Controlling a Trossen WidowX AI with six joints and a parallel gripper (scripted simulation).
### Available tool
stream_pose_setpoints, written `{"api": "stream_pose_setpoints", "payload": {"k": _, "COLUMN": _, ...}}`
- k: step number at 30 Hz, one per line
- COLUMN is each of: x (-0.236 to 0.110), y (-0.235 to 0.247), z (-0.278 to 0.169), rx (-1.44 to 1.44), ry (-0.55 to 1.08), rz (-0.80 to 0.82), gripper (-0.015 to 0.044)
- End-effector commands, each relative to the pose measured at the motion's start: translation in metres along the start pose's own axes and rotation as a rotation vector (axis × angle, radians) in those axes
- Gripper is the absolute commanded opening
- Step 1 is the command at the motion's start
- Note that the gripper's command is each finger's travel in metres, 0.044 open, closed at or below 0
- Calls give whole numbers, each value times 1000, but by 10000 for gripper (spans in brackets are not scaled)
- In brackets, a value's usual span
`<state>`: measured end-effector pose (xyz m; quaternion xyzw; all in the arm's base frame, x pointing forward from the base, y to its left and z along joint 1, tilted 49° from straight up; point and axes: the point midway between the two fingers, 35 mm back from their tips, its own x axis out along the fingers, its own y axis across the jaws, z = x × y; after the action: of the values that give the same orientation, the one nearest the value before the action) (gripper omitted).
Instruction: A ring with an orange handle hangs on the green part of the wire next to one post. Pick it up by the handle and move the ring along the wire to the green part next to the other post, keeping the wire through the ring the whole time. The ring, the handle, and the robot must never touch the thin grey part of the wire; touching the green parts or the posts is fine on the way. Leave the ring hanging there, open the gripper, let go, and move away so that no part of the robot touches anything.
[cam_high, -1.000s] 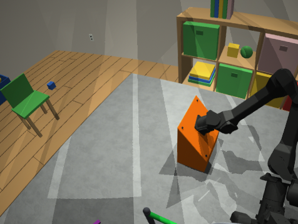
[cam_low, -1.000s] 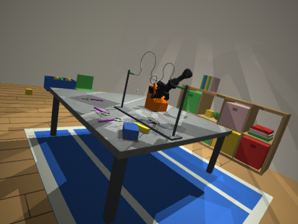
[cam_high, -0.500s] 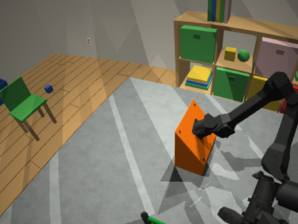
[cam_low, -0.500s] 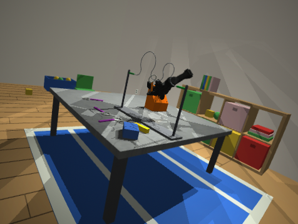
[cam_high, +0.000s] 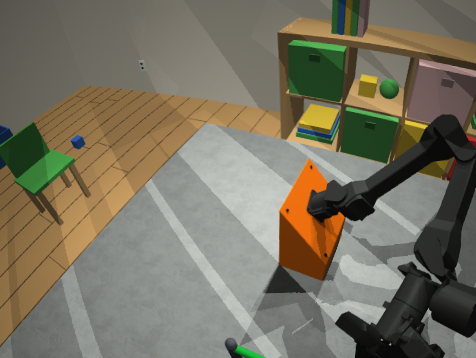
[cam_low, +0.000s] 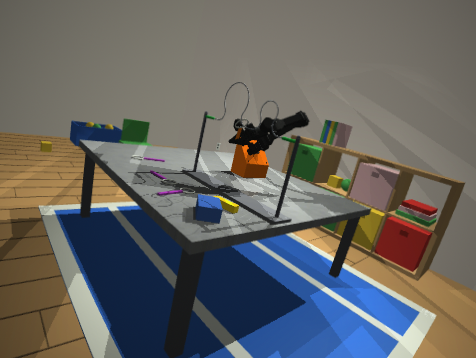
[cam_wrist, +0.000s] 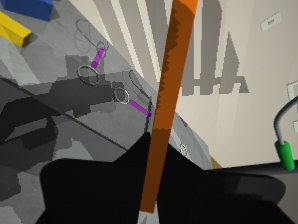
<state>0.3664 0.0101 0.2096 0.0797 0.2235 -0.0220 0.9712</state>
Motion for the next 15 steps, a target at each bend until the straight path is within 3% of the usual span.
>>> {"api": "stream_pose_setpoints", "payload": {"k": 1, "x": -2, "y": -14, "z": 0, "rx": -78, "ry": 10, "rz": -45, "gripper": -150}}
{"api": "stream_pose_setpoints", "payload": {"k": 15, "x": -16, "y": -66, "z": 13, "rx": -383, "ry": 48, "rz": -216, "gripper": -150}}
